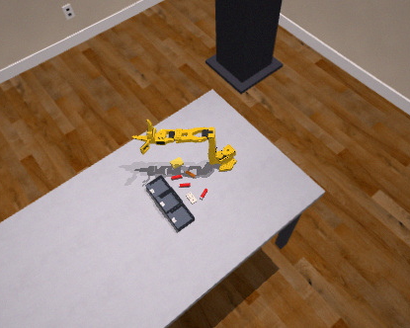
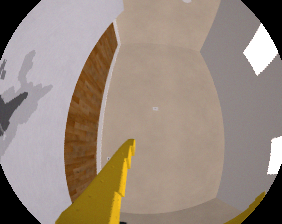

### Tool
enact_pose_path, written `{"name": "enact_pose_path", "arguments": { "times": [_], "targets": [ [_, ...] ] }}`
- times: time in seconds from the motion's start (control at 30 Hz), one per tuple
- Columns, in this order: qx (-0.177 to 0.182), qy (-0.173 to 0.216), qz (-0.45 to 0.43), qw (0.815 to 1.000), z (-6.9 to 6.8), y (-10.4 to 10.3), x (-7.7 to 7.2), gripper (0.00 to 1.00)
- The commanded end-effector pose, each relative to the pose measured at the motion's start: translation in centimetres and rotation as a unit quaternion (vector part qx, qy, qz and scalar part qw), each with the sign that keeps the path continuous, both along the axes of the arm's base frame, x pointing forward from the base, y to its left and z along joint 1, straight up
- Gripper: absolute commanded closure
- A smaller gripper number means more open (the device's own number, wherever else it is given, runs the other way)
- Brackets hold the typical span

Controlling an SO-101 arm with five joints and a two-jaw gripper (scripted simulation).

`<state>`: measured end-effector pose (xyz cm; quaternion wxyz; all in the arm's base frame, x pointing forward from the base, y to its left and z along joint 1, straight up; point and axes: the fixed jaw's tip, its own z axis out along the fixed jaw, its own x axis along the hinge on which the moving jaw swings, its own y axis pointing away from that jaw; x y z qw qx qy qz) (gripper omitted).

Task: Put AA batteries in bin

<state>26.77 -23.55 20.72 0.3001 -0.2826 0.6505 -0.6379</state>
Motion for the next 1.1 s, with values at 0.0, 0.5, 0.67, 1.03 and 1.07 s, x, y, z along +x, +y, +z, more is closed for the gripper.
{"name": "enact_pose_path", "arguments": {
  "times": [0.0,0.5,0.67,1.03,1.07],
  "targets": [
    [-0.001,-0.002,0.0,1.0,0.2,0.0,-0.1,0.0],
    [-0.001,-0.002,0.0,1.0,0.2,0.0,-0.1,0.0],
    [0.017,0.015,0.005,1.0,-0.7,0.5,-0.1,0.0],
    [0.051,0.042,0.018,0.998,-1.6,2.0,-0.3,0.0],
    [0.051,0.042,0.018,0.998,-1.6,2.0,-0.3,0.0]
  ]
}}
